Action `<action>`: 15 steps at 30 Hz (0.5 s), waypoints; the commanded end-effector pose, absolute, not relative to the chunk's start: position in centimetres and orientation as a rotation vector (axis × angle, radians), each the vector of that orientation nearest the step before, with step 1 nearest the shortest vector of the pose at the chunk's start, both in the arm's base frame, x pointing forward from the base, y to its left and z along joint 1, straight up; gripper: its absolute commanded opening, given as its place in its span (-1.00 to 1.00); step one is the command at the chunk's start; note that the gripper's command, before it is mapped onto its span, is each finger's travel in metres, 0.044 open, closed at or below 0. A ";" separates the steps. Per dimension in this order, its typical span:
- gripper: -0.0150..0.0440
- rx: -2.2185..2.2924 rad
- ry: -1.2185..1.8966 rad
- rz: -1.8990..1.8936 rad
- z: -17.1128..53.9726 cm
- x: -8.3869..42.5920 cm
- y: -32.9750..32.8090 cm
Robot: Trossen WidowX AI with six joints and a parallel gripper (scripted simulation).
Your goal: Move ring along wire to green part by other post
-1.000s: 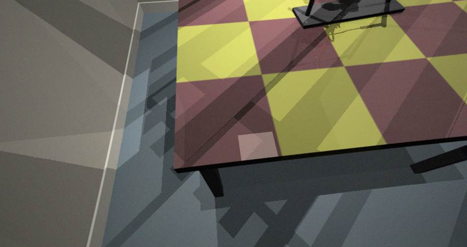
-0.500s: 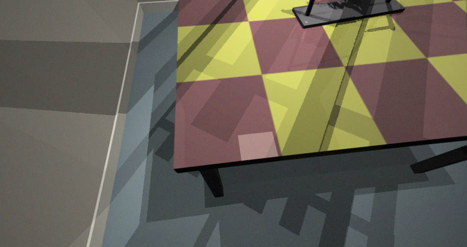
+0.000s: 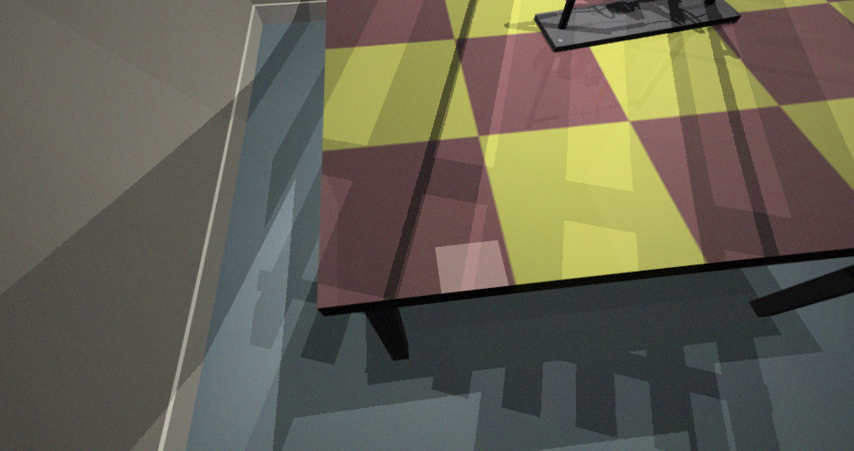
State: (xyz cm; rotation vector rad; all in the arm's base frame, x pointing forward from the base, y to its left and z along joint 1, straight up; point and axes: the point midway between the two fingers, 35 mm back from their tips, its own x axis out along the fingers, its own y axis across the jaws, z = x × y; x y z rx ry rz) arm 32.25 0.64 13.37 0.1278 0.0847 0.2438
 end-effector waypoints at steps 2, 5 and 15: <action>-1.00 0.110 0.078 0.265 13.5 32.1 0.9; -1.00 0.086 0.075 0.270 13.6 32.1 0.9; -1.00 -0.015 0.064 0.266 13.6 32.2 0.7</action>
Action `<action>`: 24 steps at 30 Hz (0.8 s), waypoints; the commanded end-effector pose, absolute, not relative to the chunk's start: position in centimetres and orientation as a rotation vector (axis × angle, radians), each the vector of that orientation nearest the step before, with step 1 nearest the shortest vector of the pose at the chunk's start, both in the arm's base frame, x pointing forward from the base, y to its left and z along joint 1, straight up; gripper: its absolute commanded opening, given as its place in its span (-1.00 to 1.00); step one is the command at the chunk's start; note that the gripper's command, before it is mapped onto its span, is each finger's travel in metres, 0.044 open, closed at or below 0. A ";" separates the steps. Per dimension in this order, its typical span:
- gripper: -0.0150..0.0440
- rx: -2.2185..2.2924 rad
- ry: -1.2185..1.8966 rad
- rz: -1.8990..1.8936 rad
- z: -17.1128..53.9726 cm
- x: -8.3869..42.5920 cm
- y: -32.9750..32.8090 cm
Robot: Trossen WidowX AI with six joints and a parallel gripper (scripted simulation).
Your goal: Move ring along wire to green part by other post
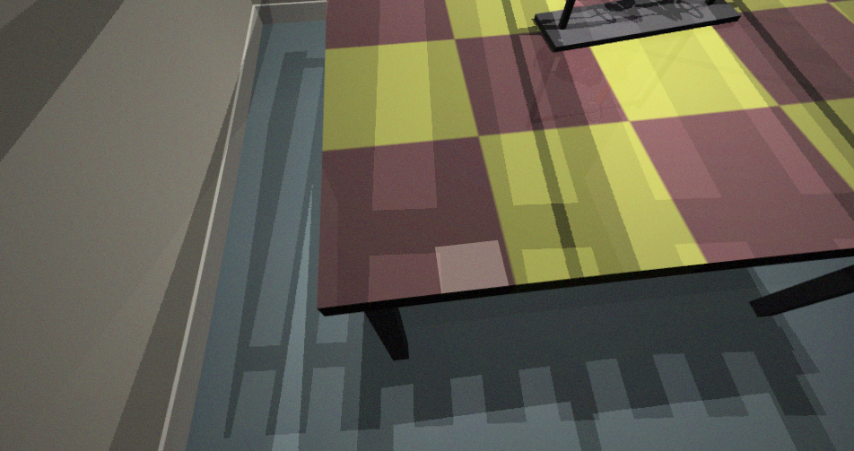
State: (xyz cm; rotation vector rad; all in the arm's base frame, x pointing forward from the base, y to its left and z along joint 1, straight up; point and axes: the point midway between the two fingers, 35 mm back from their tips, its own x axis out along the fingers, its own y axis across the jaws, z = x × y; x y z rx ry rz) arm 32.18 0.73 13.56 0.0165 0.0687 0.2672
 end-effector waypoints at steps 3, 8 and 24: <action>-1.00 -0.043 0.061 0.260 13.6 32.2 0.6; -1.00 -0.076 0.058 0.243 13.5 32.2 0.7; -1.00 -0.082 0.140 0.200 13.6 31.2 1.3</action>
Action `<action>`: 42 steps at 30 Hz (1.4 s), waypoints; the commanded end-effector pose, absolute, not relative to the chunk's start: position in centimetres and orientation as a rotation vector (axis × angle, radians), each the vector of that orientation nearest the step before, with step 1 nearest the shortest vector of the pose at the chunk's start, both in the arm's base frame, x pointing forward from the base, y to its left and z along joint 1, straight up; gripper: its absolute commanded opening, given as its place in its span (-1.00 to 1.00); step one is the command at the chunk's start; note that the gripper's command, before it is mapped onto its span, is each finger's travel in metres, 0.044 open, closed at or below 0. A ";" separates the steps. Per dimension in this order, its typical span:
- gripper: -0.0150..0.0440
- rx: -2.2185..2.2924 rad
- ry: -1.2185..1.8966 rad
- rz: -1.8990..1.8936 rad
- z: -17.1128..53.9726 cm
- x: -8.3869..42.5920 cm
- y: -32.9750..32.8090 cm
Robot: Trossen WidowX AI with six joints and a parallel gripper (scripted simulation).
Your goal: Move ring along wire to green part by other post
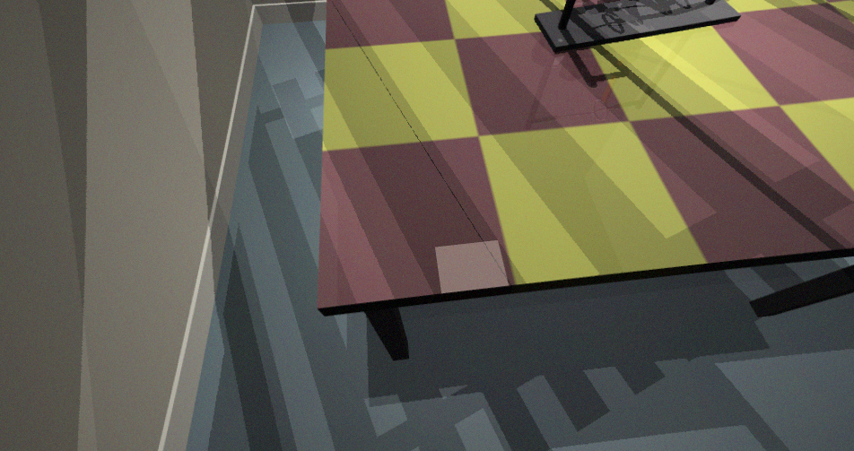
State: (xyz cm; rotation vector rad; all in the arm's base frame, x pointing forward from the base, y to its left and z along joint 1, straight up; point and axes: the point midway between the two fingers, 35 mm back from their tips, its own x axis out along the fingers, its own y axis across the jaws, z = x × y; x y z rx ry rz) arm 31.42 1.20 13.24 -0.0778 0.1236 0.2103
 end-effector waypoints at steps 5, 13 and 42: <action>-1.00 -0.073 0.198 0.186 13.7 30.5 1.7; -1.00 -0.043 0.302 0.157 13.9 29.0 2.9; -1.00 -0.010 0.318 0.152 13.9 28.2 6.3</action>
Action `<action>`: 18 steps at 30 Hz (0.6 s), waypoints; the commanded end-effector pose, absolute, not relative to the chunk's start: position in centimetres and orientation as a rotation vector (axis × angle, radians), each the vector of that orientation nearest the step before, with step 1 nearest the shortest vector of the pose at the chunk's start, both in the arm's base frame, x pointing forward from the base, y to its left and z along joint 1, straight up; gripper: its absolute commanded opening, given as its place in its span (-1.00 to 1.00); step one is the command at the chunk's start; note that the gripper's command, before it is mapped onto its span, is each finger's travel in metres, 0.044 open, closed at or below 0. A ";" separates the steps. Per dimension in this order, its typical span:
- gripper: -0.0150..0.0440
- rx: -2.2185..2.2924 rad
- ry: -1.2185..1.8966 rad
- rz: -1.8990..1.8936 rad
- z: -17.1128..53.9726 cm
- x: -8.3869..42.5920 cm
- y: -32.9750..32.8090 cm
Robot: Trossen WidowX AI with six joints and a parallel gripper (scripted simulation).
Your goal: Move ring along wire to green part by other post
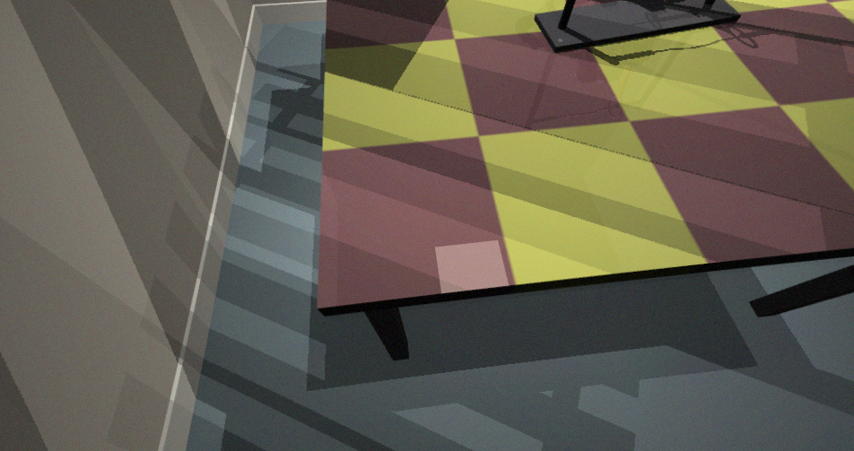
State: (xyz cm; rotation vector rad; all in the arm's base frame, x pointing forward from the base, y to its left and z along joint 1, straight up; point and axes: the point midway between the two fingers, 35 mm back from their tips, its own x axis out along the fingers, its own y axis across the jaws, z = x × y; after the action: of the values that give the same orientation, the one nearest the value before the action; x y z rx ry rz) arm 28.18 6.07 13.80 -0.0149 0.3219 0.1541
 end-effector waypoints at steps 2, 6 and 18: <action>-1.00 -0.010 0.317 0.153 13.9 28.2 6.5; -1.00 -0.009 0.316 0.156 13.9 28.2 6.9; -1.00 -0.008 0.313 0.163 13.8 28.1 7.9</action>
State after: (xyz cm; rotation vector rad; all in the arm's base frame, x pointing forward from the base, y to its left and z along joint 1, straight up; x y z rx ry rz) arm 27.99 7.82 13.86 -0.0122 0.3144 0.1664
